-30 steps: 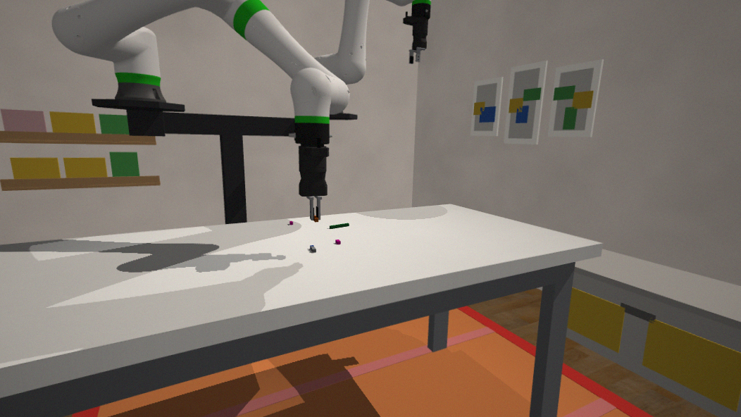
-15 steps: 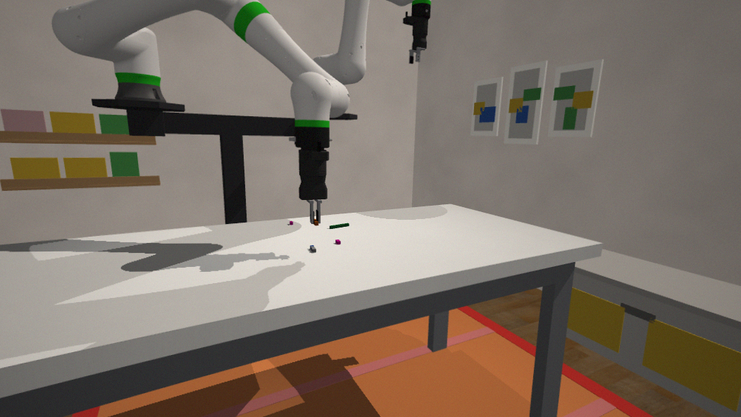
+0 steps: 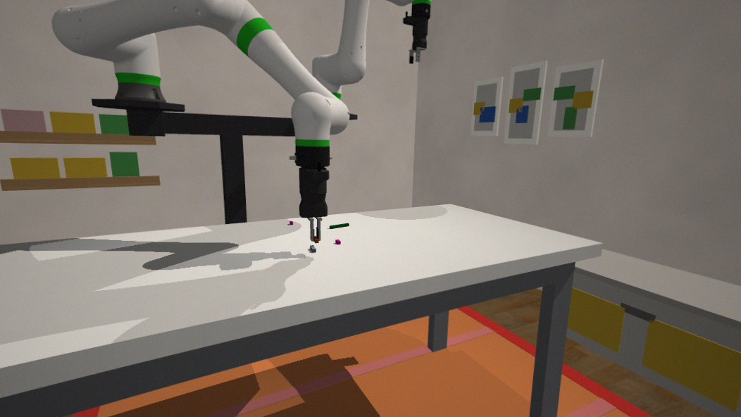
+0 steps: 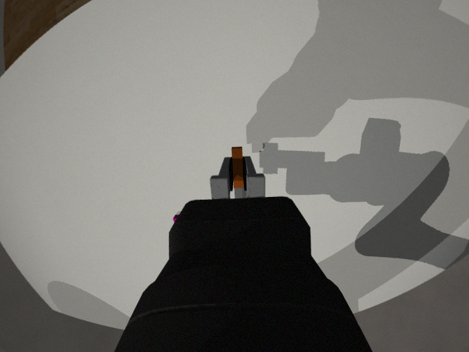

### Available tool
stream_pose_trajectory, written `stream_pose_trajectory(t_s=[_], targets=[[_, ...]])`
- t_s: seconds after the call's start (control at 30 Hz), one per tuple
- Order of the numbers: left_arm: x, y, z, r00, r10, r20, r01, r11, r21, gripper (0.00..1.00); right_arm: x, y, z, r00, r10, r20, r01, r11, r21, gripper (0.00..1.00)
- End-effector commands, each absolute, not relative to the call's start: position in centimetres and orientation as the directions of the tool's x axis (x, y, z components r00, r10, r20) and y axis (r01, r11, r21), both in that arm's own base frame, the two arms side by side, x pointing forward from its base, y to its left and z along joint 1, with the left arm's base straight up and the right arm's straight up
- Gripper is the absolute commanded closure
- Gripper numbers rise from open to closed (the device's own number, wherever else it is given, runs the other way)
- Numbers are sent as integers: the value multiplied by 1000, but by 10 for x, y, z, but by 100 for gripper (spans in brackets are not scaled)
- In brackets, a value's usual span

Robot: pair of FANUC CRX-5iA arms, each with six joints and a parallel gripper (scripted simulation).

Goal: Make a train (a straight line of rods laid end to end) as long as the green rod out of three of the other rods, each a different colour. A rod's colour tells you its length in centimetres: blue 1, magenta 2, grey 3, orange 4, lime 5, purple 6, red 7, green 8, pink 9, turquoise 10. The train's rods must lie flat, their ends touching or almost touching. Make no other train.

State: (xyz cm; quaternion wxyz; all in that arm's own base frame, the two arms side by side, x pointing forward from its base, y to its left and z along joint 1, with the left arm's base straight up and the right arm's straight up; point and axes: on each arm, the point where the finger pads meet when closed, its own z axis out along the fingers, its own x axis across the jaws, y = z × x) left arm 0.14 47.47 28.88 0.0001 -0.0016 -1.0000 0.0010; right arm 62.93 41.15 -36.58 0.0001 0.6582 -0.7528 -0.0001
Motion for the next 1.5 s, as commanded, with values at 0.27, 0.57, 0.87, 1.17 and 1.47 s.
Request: stream_pose_trajectory(t_s=[0.27,0.57,0.87,1.17,1.47], targets=[[2,475,290,-1000,3,0,3,1000,0,0,631,413,-392,-133,-991,-1,-991,133,-1,76],[2,475,290,-1000,3,0,3,1000,0,0,631,413,-393,-133,-991,-1,-991,133,-1,76],[2,475,290,-1000,3,0,3,1000,0,0,631,413,-393,-133,-991,-1,-991,133,-1,76],[2,475,290,-1000,3,0,3,1000,0,0,631,413,-393,-133,-991,-1,-991,133,-1,76],[2,475,290,-1000,3,0,3,1000,0,0,631,413,-393,-133,-991,-1,-991,133,-1,76]])
